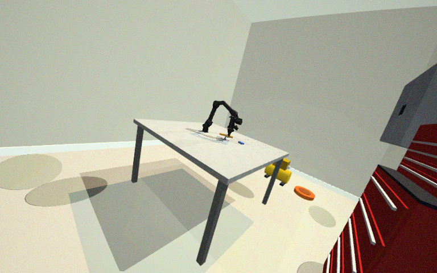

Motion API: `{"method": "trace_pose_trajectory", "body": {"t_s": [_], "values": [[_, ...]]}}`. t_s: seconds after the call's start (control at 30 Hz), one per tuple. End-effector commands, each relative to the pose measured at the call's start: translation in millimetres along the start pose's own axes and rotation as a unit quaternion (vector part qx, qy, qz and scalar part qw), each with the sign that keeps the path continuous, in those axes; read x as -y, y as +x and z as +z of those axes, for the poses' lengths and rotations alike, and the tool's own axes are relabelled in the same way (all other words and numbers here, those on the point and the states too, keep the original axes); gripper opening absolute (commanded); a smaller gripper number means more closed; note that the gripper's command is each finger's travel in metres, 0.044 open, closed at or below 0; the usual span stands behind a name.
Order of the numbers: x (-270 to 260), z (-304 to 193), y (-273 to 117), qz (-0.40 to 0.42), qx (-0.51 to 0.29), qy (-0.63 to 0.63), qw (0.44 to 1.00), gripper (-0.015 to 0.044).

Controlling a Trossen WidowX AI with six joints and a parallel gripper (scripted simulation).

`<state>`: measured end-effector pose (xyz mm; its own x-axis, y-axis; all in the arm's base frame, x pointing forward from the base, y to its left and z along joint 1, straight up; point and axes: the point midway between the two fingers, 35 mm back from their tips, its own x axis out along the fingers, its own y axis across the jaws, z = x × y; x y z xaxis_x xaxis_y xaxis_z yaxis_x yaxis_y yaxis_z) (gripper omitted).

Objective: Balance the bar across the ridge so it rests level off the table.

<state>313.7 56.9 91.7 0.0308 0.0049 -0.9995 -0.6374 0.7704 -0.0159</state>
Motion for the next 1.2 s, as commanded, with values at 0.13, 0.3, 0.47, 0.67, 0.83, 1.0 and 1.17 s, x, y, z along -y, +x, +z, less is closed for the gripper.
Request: {"method": "trace_pose_trajectory", "body": {"t_s": [0.13, 0.3, 0.47, 0.67, 0.83, 1.0, 1.17], "values": [[0, 0, 0, 0.000, 0.000, 0.000, 1.000, 0.0238], [0, 0, 0, 0.000, 0.000, 0.000, 1.000, 0.0369], [0, 0, 0, 0.000, 0.000, 0.000, 1.000, 0.0440], [3, 5, -56, 0.000, 0.000, 0.000, 1.000, 0.0440], [0, 1, -100, 0.000, 0.000, 0.000, 1.000, 0.0440], [0, 1, -100, 0.000, 0.000, 0.000, 1.000, 0.0440], [0, 1, -100, 0.000, 0.000, 0.000, 1.000, 0.0440]]}}
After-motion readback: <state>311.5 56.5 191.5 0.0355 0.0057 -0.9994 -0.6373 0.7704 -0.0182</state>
